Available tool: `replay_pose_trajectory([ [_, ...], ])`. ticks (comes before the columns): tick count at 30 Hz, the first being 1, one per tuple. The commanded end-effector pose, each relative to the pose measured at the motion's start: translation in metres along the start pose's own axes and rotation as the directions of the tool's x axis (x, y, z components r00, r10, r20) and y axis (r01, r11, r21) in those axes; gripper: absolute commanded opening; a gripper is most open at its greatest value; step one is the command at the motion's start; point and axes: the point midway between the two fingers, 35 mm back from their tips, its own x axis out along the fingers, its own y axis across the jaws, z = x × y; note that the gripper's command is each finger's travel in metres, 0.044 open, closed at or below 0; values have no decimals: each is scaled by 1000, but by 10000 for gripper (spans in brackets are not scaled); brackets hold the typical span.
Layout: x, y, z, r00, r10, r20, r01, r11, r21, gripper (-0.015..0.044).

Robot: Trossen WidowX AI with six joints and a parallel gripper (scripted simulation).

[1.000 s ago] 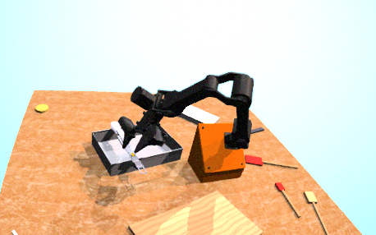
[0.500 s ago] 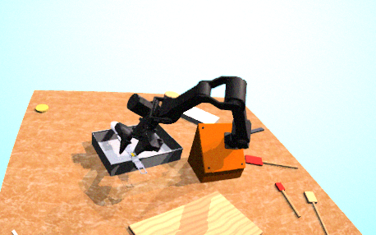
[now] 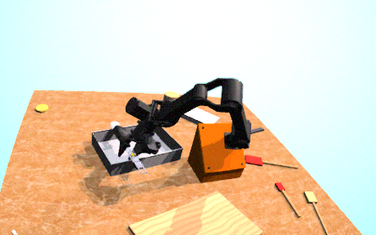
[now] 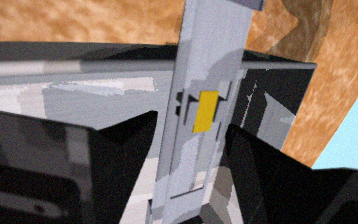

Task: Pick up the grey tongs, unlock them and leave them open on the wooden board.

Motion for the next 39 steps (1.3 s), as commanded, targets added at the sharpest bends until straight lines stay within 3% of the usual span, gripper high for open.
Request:
replay_pose_trajectory([
  [1,0,0,0,1000,-1,0,1,1000,-1,129],
  [2,0,0,0,1000,-1,0,1,1000,-1,103],
  [13,0,0,0,1000,-1,0,1,1000,-1,29],
  [20,-6,-4,-1,1000,1,-1,-1,1000,-1,-150],
  [27,-64,-38,-2,1000,6,0,-6,1000,3,-150],
  [39,-66,-39,-1,1000,6,0,-6,1000,3,-150],
])
